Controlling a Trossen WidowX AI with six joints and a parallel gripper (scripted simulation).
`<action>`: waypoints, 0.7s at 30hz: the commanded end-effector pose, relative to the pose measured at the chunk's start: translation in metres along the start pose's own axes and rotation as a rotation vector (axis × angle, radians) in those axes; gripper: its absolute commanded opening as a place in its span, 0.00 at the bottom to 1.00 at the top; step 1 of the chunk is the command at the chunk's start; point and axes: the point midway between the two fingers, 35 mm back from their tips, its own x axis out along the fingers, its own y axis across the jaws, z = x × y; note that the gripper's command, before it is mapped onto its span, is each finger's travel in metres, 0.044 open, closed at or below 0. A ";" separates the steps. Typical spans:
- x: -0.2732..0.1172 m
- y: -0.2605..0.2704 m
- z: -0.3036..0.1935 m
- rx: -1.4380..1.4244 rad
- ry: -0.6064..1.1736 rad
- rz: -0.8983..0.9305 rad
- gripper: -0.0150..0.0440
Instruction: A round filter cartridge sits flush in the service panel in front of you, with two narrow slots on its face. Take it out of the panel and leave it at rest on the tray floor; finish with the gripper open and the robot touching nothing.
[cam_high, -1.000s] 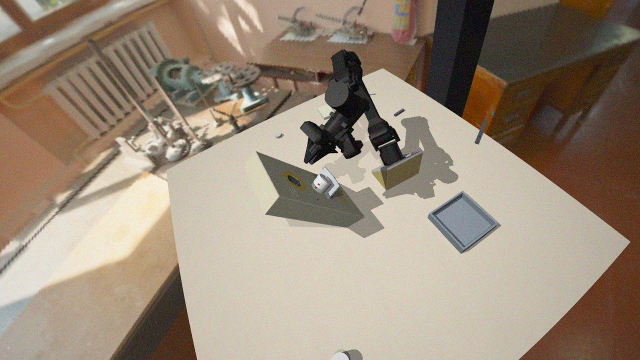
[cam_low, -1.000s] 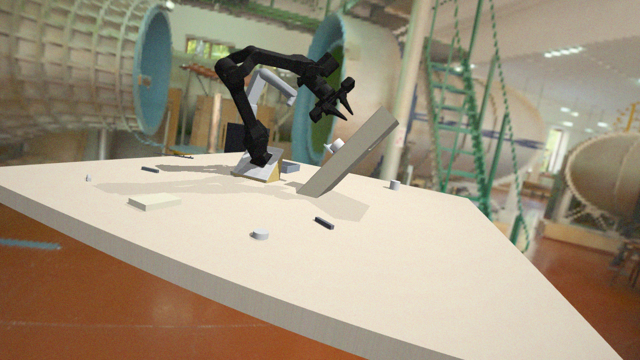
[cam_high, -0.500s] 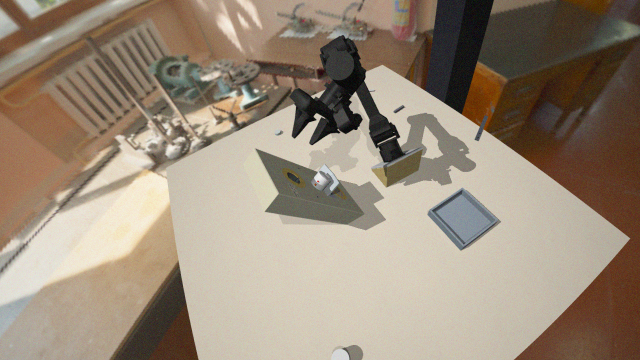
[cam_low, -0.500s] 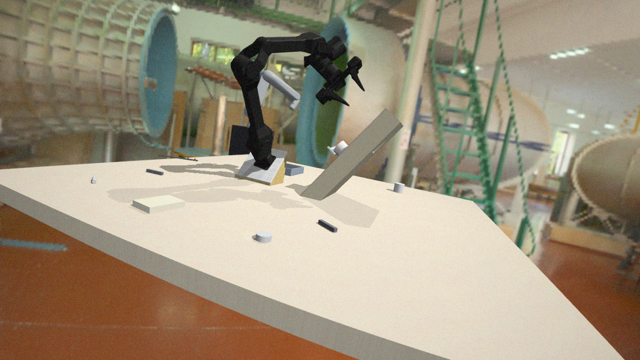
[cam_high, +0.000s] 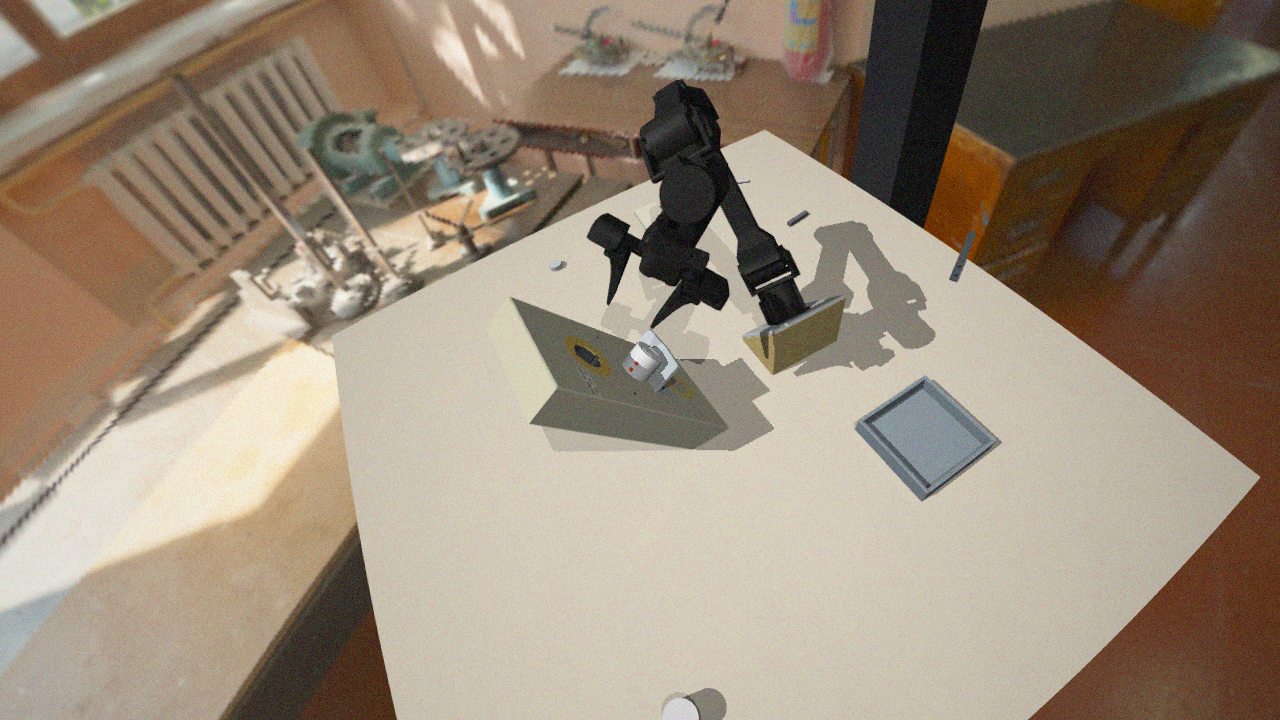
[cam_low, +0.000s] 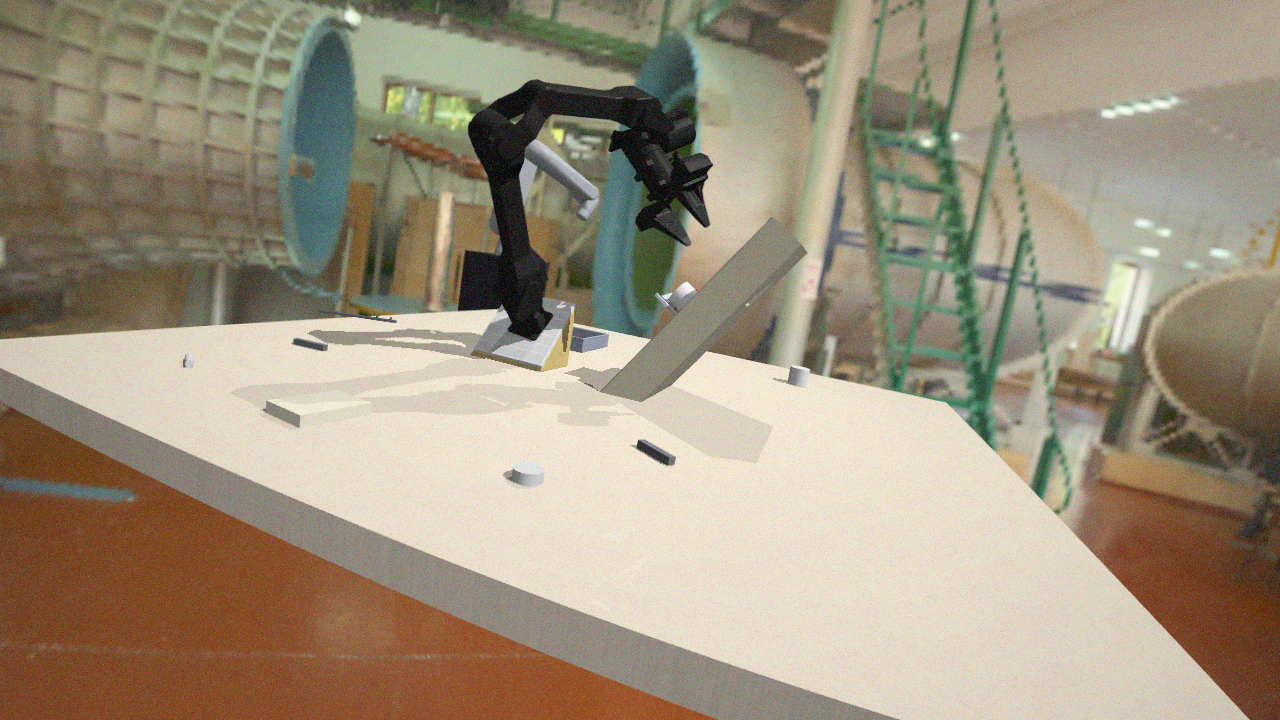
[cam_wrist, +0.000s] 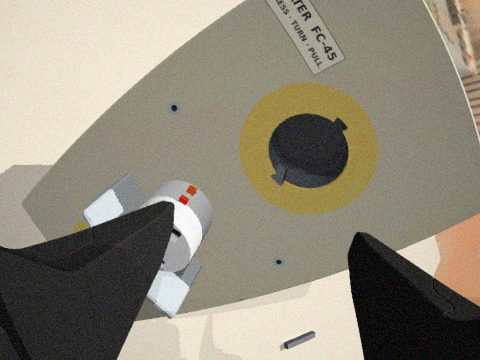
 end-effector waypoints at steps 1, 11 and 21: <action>0.021 0.029 -0.028 0.566 0.144 0.074 0.77; 0.027 0.042 -0.042 0.853 0.228 0.074 0.77; 0.036 0.043 -0.043 0.853 0.228 0.075 0.77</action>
